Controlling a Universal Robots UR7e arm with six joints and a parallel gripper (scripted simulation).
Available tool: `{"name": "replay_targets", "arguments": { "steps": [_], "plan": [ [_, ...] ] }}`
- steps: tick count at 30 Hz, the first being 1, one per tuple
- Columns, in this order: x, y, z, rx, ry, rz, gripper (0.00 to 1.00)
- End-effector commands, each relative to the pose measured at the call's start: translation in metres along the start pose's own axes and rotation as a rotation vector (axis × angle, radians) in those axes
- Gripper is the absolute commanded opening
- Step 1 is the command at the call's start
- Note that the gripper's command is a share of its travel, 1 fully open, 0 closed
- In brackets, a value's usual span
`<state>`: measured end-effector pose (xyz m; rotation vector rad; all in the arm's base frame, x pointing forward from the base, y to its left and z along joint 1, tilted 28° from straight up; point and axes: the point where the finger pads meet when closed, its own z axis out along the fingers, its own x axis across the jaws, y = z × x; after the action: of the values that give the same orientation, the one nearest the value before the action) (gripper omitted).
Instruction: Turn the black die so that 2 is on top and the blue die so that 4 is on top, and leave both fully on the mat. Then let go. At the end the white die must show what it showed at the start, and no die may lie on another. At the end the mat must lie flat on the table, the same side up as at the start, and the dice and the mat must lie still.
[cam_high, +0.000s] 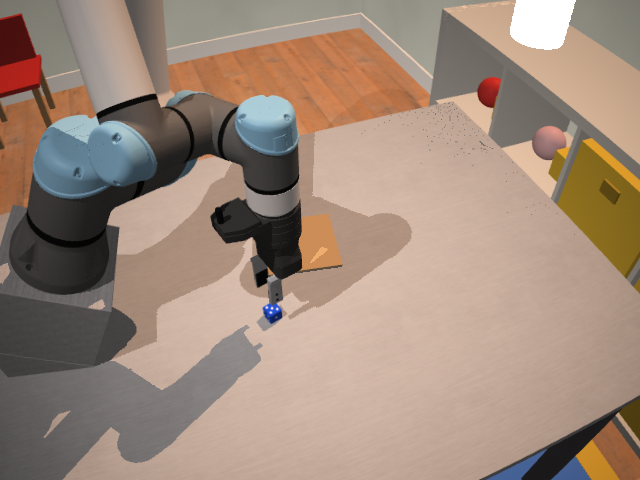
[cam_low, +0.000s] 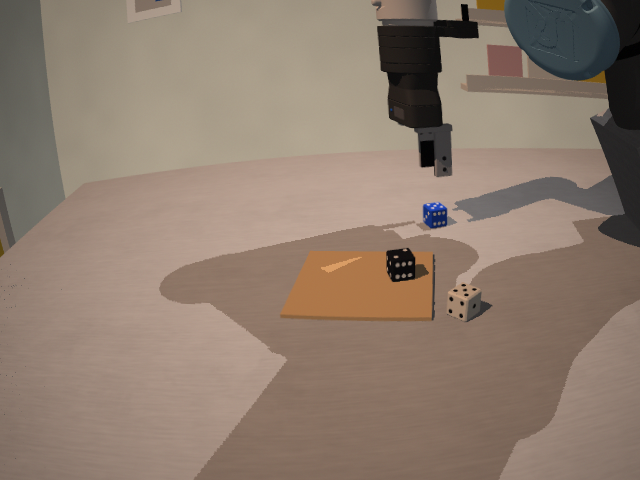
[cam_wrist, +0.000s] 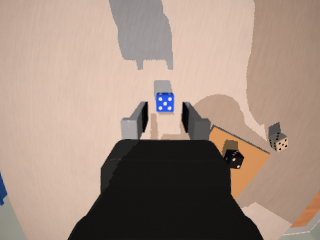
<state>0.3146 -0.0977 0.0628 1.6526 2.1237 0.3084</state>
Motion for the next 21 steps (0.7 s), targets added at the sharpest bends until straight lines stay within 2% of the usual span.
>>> {"name": "replay_targets", "arguments": {
  "steps": [1,21],
  "plan": [
    [0.0,0.0,0.004,0.0,0.0,0.0,0.79],
    [0.0,0.001,0.03,0.0,0.0,0.0,0.79]
  ]
}}
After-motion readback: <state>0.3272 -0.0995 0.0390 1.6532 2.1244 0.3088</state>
